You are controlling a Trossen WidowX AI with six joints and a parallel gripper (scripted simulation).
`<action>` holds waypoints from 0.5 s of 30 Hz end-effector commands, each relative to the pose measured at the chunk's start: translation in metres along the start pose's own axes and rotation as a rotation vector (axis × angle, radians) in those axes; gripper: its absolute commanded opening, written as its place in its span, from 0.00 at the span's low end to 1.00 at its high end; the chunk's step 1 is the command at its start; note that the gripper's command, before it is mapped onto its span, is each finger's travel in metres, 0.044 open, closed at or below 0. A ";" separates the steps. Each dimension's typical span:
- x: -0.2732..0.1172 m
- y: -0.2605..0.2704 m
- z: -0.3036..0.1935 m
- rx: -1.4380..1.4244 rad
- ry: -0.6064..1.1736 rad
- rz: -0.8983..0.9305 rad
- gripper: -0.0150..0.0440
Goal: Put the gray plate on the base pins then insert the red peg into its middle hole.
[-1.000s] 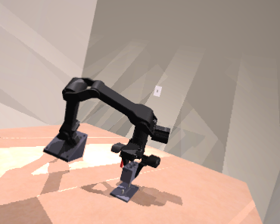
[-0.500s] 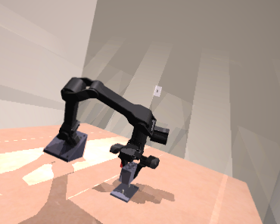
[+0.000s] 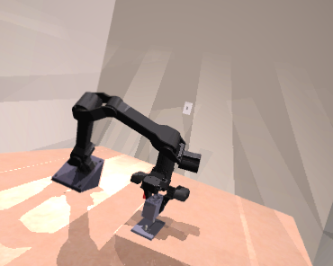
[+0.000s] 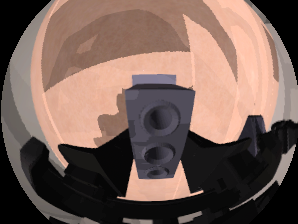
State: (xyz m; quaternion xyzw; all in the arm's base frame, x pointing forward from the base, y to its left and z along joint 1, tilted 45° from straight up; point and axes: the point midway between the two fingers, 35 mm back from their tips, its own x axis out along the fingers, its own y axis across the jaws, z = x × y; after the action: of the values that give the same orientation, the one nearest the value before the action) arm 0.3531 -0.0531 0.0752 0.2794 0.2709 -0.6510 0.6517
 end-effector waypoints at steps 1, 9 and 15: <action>0.009 -0.001 0.001 -0.007 -0.005 -0.002 0.25; 0.016 -0.001 0.001 -0.006 -0.005 -0.002 0.25; 0.025 -0.001 0.001 -0.006 -0.006 -0.002 0.25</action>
State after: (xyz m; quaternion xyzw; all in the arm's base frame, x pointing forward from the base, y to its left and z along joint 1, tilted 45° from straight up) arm 0.3537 -0.0662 0.0623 0.2797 0.2703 -0.6509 0.6520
